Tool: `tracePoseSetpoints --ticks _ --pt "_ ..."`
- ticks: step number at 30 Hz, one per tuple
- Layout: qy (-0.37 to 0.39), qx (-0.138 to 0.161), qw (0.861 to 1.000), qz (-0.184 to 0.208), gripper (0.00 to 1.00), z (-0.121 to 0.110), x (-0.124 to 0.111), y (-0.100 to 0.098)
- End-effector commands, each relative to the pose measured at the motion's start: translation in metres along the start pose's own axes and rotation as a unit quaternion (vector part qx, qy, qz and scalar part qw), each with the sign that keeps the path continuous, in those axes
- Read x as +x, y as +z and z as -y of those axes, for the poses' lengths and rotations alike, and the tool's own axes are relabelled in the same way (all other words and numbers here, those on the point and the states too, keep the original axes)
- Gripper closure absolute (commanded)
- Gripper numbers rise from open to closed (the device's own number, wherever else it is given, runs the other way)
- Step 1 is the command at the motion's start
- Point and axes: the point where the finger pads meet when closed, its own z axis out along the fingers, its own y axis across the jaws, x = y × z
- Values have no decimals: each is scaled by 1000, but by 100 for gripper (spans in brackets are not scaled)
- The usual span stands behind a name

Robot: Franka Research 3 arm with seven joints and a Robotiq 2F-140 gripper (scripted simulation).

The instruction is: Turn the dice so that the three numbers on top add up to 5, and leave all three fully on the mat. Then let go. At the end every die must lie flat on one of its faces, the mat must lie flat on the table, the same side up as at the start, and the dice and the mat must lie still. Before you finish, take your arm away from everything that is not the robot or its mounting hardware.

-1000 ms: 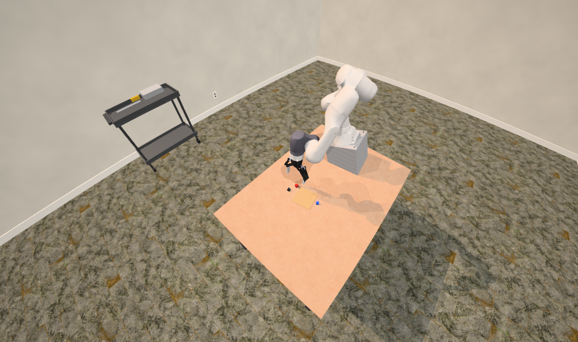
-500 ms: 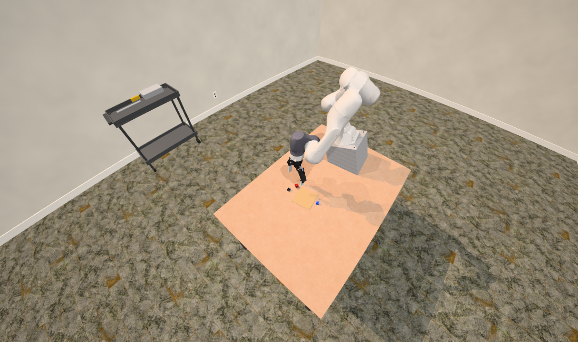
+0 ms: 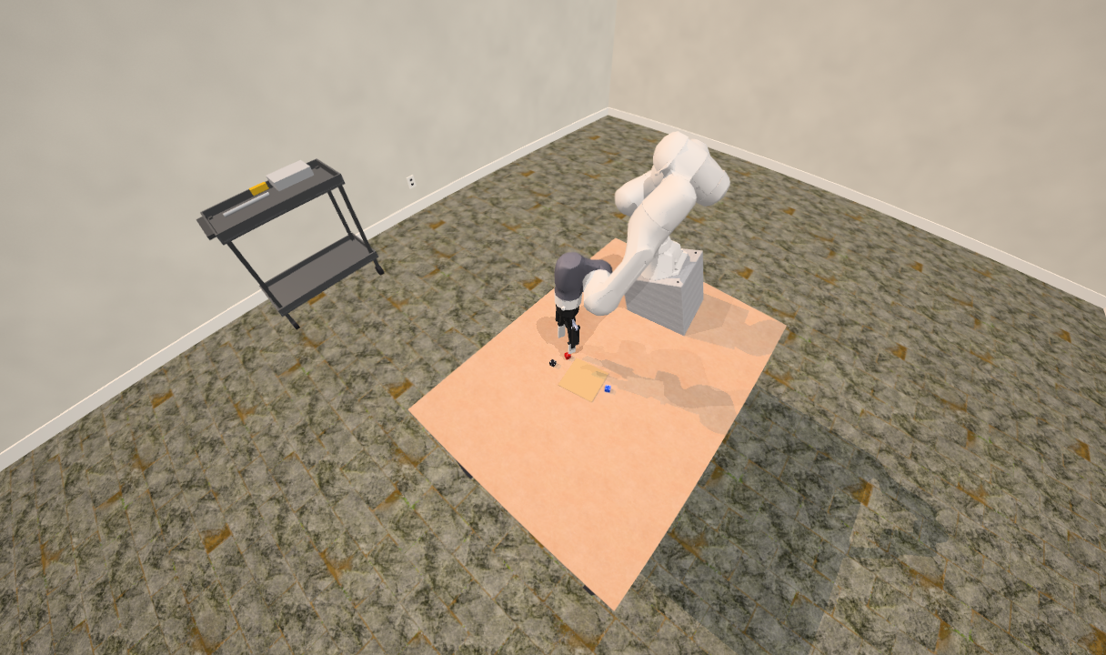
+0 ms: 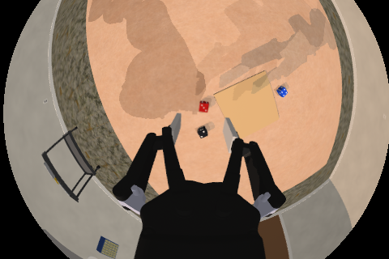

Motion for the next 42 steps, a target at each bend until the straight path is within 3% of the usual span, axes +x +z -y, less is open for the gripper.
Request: tracePoseSetpoints --ticks 1,42 --pt "20 -1 1000 -3 79 -1 1 0" --pt "20 -1 1000 -3 79 -1 1 5"
